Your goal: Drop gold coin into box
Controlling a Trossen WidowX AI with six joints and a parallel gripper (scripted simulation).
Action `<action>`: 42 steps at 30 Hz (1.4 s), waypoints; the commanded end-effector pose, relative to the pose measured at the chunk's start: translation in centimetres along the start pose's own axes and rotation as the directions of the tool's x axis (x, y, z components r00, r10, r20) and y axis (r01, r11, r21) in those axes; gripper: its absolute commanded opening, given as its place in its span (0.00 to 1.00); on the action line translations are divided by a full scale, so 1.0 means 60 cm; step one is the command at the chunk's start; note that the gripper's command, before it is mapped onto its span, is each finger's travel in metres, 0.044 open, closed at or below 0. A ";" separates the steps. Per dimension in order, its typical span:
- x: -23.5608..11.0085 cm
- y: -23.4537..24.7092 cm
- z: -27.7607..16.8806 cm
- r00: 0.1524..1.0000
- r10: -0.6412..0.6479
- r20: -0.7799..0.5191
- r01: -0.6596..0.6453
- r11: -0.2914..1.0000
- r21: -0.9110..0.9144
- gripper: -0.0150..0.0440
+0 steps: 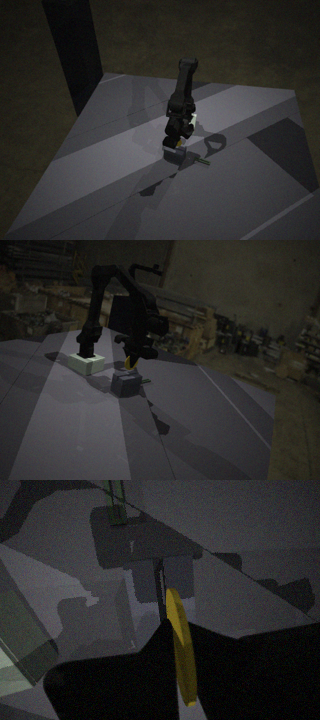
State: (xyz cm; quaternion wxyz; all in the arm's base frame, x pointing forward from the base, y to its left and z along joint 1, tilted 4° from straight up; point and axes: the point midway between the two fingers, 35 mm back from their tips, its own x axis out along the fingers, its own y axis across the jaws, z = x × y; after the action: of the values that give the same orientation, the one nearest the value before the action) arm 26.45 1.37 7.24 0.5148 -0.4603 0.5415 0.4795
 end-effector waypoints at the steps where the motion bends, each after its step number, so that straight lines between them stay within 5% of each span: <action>1: 0.001 0.001 -0.001 1.000 0.003 -0.002 -0.003 1.000 -0.004 0.25; 42: 0.010 0.005 -0.005 1.000 -0.004 0.002 0.004 1.000 -0.005 0.25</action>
State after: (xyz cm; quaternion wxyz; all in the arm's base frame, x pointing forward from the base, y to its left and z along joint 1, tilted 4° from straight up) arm 26.34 1.11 6.89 0.5158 -0.4643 0.5368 0.4799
